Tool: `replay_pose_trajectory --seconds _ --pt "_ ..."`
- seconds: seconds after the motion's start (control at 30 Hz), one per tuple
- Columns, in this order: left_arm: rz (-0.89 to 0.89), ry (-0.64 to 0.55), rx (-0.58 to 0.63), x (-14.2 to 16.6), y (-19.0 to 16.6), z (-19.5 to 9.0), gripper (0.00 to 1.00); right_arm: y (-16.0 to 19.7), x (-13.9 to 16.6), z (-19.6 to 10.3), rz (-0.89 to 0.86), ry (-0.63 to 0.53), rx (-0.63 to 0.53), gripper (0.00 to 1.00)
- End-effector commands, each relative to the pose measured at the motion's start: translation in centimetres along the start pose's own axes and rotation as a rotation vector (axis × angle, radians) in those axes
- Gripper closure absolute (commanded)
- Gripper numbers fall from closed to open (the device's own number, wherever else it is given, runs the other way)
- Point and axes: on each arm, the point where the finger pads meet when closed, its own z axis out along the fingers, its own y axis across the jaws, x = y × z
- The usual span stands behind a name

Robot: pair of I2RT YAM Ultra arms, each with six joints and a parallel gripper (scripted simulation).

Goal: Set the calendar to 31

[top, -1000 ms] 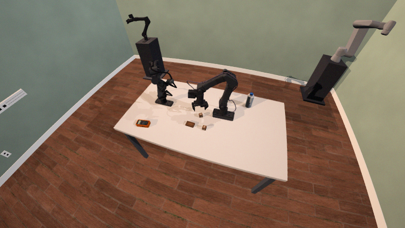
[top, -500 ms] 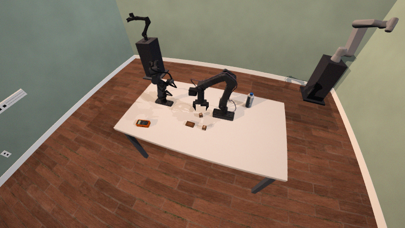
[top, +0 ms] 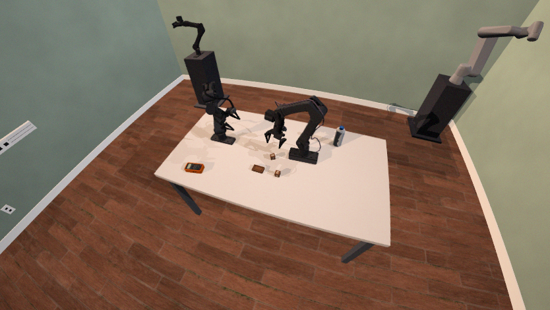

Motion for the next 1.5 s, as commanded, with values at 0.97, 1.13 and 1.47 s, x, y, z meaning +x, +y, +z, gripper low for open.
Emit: replay_pose_trajectory --seconds 0.97,1.13,1.47 --pt "-0.569 -0.099 0.150 0.4 -1.0 0.2 0.00 1.1 -2.5 -2.3 0.084 0.066 0.089 0.00" --pt "-0.692 -0.117 0.191 0.5 -1.1 0.3 0.00 1.4 -3.1 -2.8 0.089 0.067 0.103 0.00" --pt "-1.136 -0.160 0.357 1.0 -1.4 0.6 0.00 2.6 -4.8 -4.5 0.111 0.056 0.149 0.00"
